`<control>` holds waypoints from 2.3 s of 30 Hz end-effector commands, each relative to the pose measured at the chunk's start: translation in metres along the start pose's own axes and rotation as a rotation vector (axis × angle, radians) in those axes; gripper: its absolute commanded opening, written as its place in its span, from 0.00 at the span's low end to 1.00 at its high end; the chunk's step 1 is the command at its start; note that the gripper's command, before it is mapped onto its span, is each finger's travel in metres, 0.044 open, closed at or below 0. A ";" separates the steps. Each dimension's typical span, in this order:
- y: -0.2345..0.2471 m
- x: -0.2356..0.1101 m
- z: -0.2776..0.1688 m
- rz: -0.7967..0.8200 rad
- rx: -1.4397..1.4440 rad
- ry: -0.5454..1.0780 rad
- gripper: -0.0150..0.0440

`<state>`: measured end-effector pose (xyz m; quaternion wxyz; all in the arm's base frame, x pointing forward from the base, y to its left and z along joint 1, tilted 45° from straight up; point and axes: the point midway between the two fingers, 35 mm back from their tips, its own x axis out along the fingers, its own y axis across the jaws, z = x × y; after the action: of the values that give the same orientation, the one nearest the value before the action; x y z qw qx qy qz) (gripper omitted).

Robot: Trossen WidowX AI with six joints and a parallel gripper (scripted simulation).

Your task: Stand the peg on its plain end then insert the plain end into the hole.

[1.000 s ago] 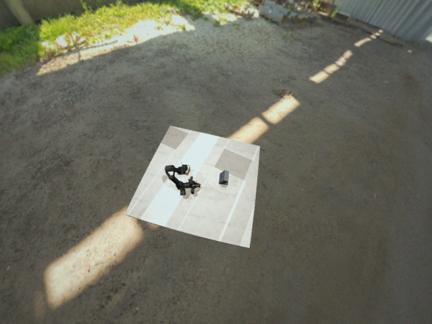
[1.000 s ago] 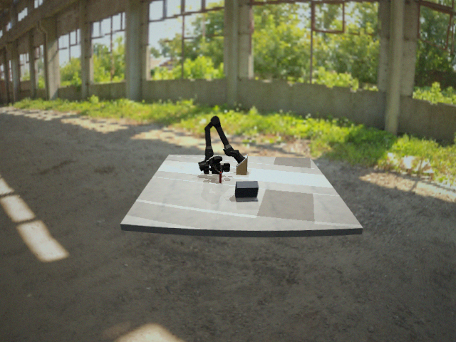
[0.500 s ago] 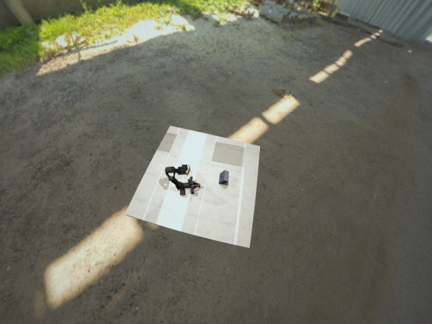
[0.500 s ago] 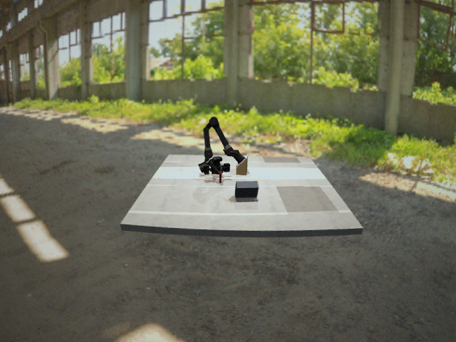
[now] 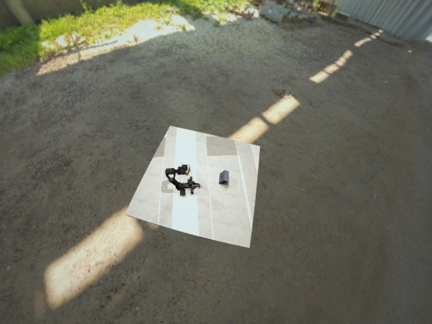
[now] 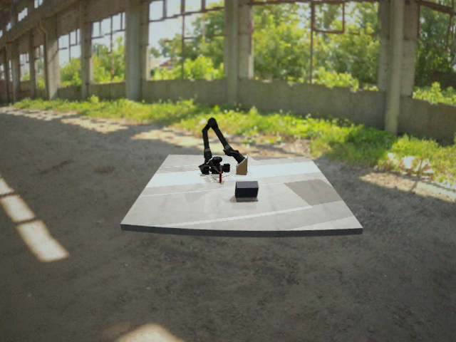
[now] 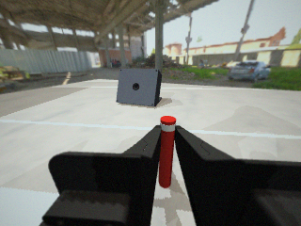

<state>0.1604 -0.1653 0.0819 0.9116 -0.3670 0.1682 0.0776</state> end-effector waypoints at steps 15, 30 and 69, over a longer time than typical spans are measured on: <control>0.000 0.000 0.000 0.000 0.000 0.000 0.47; 0.000 0.000 0.000 0.000 0.000 0.000 0.47; -0.004 -0.008 0.156 0.004 -0.004 0.002 1.00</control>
<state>0.1956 -0.0743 0.1799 0.9050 -0.3745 0.1810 0.0895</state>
